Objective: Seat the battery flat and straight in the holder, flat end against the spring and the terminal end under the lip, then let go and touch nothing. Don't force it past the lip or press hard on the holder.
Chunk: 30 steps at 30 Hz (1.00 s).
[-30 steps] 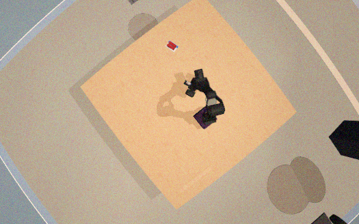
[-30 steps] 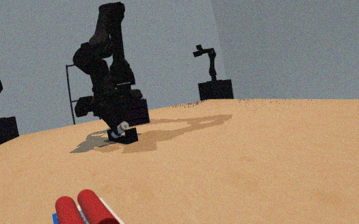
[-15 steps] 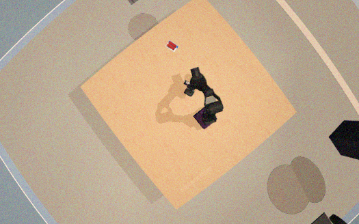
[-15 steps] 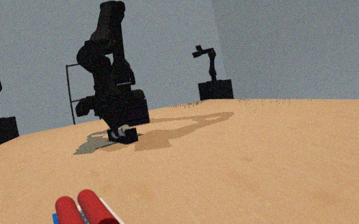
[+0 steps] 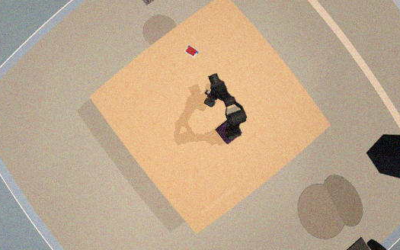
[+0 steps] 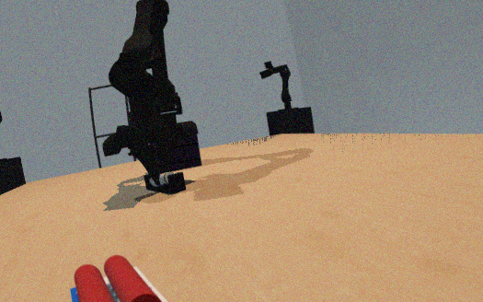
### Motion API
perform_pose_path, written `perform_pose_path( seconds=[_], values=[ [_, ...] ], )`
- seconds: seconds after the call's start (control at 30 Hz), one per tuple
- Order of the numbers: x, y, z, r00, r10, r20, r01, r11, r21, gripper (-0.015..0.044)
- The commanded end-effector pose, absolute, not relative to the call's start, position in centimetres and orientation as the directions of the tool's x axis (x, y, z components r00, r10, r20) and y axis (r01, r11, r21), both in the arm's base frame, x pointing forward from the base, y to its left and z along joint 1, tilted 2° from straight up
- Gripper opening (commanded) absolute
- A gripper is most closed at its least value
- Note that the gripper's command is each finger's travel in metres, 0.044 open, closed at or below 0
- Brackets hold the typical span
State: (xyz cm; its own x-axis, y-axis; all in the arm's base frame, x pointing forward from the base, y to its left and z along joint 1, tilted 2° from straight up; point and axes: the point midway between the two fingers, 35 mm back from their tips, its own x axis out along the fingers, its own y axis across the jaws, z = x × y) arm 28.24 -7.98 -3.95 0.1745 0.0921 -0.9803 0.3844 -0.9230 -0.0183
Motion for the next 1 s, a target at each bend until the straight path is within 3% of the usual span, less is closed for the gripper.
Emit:
perform_pose_path(
  seconds=[0.0, 0.97],
  values=[
    [27.66, -8.02, -4.39, 0.122, 0.077, -0.989, 0.377, -0.926, -0.026, 0.0065],
    [27.91, -7.83, -4.31, 0.003, 0.013, -1.000, 0.380, -0.925, -0.011, 0.0065]
  ],
)
